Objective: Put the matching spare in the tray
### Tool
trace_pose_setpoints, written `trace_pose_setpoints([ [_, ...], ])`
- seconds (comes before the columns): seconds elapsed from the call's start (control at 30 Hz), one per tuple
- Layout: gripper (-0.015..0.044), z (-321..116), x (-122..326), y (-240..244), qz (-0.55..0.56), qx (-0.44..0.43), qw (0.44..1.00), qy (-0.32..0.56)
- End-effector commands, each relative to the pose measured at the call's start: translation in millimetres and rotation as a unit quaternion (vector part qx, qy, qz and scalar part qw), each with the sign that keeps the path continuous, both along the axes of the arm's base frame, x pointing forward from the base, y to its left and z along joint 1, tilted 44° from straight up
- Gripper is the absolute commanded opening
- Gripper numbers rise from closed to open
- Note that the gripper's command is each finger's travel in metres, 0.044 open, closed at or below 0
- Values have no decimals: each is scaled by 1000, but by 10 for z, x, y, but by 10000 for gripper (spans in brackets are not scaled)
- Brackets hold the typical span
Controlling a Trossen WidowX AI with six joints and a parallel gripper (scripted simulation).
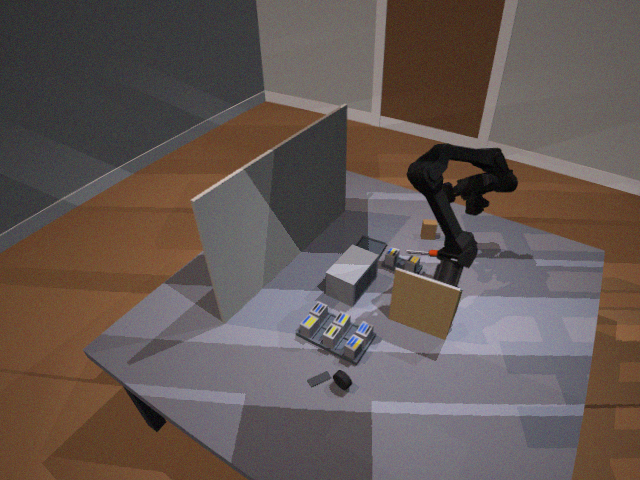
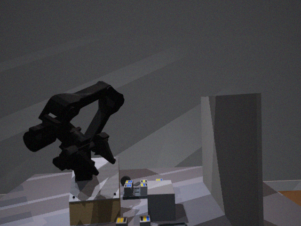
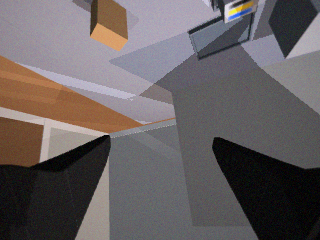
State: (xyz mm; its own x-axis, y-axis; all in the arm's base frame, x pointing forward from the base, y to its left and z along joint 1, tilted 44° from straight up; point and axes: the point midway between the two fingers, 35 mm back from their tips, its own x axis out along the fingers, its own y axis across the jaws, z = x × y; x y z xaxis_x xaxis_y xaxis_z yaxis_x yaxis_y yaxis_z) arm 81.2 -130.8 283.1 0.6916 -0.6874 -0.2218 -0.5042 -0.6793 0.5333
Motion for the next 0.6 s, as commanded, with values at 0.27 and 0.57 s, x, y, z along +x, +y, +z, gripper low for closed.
trace_pose_setpoints([
  [0.27, 440, -38, 13, -9, 29, 16, 999, 24],
  [0.57, 440, -313, 145, -109, 221, 78, 952, 194],
])
